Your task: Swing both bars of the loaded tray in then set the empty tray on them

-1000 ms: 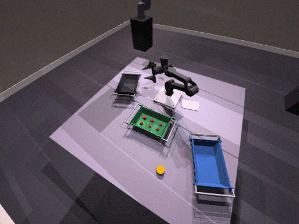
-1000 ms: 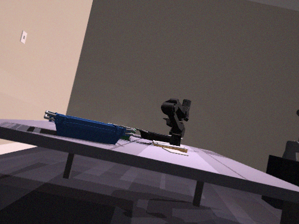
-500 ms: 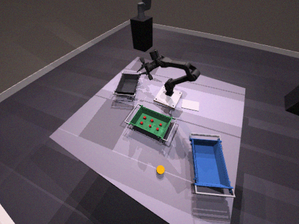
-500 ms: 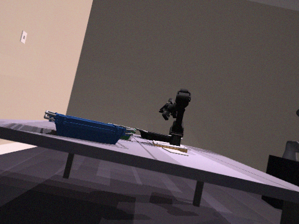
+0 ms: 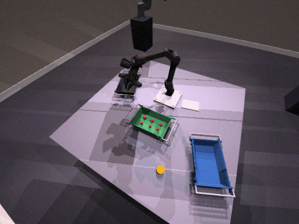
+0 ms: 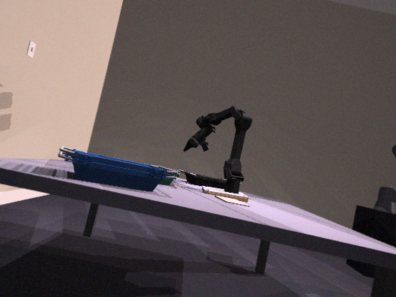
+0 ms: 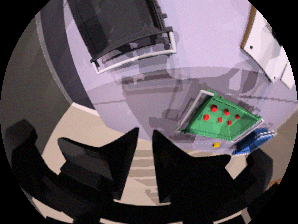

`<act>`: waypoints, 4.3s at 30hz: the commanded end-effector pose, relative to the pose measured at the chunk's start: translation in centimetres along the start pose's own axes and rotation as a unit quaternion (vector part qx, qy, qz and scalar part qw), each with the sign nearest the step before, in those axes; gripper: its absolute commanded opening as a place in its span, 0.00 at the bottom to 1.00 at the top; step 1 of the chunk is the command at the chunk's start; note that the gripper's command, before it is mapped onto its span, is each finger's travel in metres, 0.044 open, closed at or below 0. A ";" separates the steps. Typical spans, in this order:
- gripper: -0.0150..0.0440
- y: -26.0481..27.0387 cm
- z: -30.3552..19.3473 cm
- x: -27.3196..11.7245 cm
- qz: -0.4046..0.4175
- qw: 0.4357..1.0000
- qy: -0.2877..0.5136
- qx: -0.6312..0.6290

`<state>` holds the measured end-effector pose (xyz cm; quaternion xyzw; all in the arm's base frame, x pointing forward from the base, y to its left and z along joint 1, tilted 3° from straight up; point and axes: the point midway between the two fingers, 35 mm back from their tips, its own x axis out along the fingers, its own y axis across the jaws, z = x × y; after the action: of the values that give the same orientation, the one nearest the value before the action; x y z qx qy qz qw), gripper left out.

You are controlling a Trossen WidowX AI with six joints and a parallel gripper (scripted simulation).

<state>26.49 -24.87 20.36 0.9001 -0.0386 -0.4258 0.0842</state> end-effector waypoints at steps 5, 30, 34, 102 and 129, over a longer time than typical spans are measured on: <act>0.39 -4.8 -4.0 6.5 -0.082 0.985 -0.150 0.014; 0.39 -11.4 -4.0 14.1 -0.100 0.951 -0.292 -0.008; 0.39 -11.6 -3.1 15.2 -0.100 0.951 -0.292 -0.008; 0.39 -18.1 -5.7 10.6 -0.105 0.950 -0.292 -0.006; 0.39 -30.7 -10.7 6.3 -0.280 0.671 -0.127 -0.674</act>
<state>38.66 0.38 17.38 0.6399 0.3479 -0.5815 0.3624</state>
